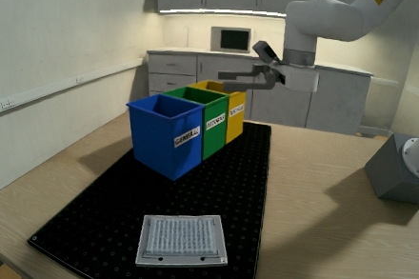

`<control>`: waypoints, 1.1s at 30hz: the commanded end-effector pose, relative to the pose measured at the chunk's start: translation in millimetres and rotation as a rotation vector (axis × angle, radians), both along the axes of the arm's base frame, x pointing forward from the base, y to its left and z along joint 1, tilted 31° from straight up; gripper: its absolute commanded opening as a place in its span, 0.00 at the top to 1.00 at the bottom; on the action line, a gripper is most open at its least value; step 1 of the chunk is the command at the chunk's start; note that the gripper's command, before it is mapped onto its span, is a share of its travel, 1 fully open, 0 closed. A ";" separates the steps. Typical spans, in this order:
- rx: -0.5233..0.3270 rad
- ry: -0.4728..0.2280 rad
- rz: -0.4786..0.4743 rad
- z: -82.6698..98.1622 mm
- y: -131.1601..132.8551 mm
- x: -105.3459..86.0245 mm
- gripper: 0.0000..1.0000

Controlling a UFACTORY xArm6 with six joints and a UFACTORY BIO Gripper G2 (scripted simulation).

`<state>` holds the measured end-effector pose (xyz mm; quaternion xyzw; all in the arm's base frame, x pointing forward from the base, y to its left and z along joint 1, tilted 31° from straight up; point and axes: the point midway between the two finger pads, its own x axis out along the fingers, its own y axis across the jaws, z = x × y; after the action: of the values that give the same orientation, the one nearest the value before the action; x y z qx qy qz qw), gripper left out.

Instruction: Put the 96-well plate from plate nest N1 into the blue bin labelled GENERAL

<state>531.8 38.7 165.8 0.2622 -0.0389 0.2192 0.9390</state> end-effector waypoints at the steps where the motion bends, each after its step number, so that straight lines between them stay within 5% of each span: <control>1: 0.004 -0.023 0.024 9.5 23.9 2.5 0.63; 33: 0.005 -0.023 0.024 51.2 157.7 5.7 0.63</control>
<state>535.3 178.2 209.8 0.2633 -0.0453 0.2339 0.9348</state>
